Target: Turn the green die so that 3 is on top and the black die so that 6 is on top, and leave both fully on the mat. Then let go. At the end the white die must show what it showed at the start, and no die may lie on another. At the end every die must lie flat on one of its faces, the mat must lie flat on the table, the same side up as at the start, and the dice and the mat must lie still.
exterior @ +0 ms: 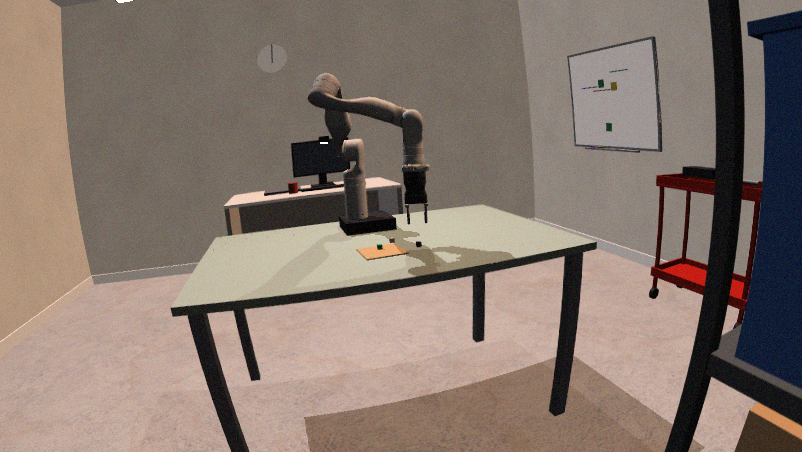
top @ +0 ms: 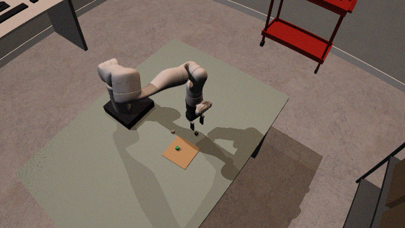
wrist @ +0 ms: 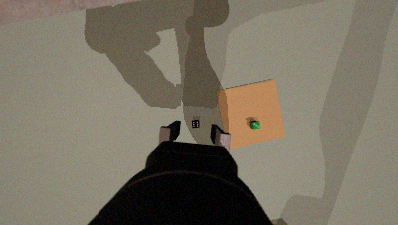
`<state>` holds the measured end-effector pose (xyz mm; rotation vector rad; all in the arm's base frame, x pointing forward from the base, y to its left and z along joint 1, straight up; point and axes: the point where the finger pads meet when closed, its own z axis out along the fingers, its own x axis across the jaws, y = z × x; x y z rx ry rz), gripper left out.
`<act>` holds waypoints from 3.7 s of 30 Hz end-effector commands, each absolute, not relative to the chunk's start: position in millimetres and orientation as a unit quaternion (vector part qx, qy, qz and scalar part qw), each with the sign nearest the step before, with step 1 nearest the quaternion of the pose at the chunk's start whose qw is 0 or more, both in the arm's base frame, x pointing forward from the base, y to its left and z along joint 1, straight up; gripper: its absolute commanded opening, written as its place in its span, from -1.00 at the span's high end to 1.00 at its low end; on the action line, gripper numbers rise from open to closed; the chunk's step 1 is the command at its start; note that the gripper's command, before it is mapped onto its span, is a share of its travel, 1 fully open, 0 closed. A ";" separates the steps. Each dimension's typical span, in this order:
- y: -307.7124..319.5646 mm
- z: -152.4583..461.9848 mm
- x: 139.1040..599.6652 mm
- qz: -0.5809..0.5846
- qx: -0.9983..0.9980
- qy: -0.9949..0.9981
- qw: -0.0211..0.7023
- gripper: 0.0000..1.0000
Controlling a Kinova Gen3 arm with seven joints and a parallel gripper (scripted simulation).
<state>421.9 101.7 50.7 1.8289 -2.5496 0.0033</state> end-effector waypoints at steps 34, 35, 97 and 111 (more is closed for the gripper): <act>102.7 45.5 419.5 -0.002 0.653 -0.757 -0.002 -0.27; 102.7 45.5 419.5 -0.002 0.653 -0.757 -0.002 -0.27; 102.7 8.3 419.8 -0.002 0.653 -0.757 -0.002 -0.27; 102.7 -4.0 419.9 -0.002 0.653 -0.757 -0.002 -0.27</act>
